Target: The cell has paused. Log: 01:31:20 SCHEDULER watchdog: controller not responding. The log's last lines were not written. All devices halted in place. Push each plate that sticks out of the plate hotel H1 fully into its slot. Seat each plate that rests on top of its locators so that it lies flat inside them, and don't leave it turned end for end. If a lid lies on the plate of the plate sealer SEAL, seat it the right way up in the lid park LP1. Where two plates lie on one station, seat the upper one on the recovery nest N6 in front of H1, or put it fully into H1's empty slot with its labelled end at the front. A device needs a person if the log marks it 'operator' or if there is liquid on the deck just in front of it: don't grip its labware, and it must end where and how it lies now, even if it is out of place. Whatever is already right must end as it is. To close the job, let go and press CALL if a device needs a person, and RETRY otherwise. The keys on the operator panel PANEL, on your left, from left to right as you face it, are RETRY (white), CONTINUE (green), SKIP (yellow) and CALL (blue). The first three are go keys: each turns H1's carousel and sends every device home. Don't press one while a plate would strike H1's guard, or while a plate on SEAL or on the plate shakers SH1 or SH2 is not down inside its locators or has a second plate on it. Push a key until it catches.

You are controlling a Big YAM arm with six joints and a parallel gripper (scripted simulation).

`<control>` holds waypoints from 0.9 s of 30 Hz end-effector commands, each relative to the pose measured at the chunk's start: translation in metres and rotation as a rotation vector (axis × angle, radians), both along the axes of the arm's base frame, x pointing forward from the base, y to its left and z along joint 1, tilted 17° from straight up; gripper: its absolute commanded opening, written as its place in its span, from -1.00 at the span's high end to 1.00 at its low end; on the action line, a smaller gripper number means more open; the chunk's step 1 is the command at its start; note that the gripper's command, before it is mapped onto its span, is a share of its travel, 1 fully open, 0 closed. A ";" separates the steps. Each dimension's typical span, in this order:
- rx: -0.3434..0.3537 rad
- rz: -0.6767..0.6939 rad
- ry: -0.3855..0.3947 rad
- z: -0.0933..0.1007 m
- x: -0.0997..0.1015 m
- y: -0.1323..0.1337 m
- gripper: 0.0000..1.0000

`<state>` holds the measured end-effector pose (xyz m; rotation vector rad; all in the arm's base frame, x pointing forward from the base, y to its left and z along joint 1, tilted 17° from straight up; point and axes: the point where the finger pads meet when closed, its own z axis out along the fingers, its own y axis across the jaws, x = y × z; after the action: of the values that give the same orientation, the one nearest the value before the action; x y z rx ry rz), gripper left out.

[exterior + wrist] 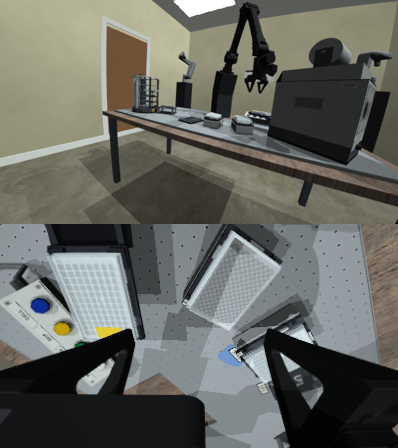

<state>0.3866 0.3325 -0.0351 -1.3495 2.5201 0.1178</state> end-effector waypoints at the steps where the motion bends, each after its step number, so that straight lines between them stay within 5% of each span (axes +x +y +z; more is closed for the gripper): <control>1: -0.026 0.118 -0.030 0.001 0.011 0.005 -1.00; 27: -0.133 0.610 -0.133 0.001 0.011 0.005 -1.00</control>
<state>0.3866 0.3325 -0.0351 -1.9884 2.0409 0.0011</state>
